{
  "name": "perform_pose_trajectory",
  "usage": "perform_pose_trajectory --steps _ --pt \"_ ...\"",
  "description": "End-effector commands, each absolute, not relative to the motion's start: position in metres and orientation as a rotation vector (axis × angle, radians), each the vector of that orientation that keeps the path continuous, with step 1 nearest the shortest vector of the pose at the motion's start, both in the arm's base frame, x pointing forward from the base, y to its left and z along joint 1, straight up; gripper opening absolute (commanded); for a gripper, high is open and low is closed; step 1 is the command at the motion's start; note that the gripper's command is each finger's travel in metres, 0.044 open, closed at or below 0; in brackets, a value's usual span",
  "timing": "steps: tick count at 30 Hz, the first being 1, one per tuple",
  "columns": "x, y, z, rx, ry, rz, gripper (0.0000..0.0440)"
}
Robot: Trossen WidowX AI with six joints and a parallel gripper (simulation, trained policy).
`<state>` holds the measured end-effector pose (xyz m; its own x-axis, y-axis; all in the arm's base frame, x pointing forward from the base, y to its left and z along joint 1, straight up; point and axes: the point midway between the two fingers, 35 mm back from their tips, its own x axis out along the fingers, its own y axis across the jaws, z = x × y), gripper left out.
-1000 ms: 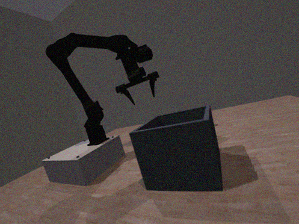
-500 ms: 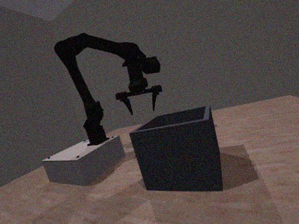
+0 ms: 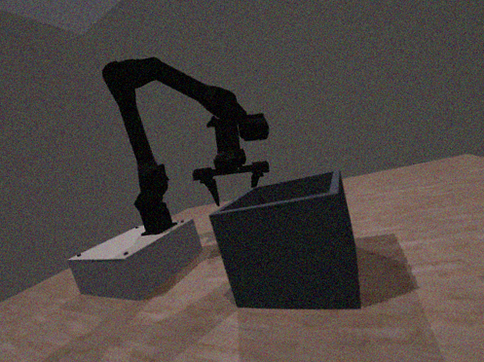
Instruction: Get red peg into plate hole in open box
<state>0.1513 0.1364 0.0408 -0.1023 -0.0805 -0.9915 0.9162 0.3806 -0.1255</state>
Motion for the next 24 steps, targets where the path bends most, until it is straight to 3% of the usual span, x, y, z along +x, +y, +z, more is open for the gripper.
perform_pose_trajectory --steps 1,9,12,24 --pt "0.152 0.132 0.027 0.817 1.397 -1.042 0.0415" --pt "0.152 0.126 0.001 0.843 1.368 -1.074 0.0399" --pt "0.153 0.126 -0.007 0.856 1.360 -1.081 0.0372" --pt "0.164 0.136 -0.027 0.869 1.376 -1.036 0.0075"
